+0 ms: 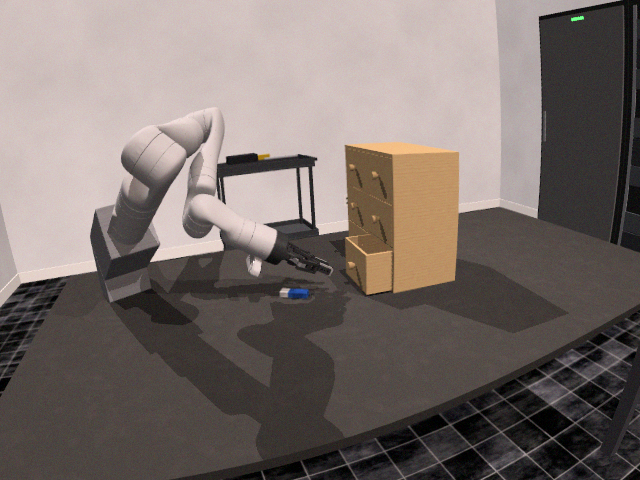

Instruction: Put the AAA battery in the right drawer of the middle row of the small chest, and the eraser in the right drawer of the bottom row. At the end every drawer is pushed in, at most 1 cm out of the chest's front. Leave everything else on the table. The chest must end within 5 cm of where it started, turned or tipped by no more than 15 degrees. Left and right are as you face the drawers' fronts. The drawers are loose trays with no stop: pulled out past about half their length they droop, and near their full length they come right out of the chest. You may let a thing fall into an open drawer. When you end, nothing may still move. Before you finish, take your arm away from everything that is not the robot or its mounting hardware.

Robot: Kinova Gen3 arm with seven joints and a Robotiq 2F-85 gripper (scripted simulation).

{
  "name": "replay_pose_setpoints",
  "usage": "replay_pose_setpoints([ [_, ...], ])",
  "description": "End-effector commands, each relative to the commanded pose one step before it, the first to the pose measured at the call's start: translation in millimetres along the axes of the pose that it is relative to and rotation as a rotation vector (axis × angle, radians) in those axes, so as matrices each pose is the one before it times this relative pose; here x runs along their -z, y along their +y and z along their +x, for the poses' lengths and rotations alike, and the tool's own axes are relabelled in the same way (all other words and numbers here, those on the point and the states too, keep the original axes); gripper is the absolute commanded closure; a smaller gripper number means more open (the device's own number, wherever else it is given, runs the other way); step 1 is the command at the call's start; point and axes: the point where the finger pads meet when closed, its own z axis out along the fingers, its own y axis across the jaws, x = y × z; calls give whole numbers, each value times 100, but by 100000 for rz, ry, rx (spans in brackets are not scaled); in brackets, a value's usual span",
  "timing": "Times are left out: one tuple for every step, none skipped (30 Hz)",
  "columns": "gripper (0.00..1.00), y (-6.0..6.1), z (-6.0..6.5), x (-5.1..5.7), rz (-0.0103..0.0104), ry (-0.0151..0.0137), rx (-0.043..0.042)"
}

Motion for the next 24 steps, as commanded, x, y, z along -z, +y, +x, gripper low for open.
replay_pose_setpoints([
  [67, 290, -318, 13, 45, -712, 38],
  [67, 79, -13, 26, -4, 2, -1],
  [67, 82, -13, 29, -4, 4, 1],
  [67, 87, -16, 29, 0, -3, 1],
  [67, 92, -17, 31, 1, -4, 0],
  [67, 97, -17, 33, -1, -1, 1],
  [67, 103, -17, 36, -3, 2, 1],
  [67, 108, -17, 38, -5, 6, 1],
  [67, 114, -22, 38, 2, -6, 1],
  [67, 119, -22, 40, -1, -2, 1],
  [67, 125, -21, 43, -4, 2, 1],
  [67, 131, -22, 46, -5, 4, 1],
  [67, 136, -26, 45, 1, -6, 1],
  [67, 142, -25, 49, -2, 0, 1],
  [67, 149, -24, 52, -6, 6, 1],
  [67, 0, 0, 0, 0, 0, 0],
  [67, 0, 0, 0, 0, 0, 0],
  [67, 150, -28, 50, 1, -6, 1],
  [67, 156, -28, 53, -2, -1, 1],
  [67, 162, -26, 57, -7, 6, 1],
  [67, 163, -31, 55, 0, -7, 1],
  [67, 169, -30, 58, -3, -1, 1],
  [67, 0, 0, 0, 0, 0, 0],
  [67, 175, -29, 61, -7, 5, 1],
])
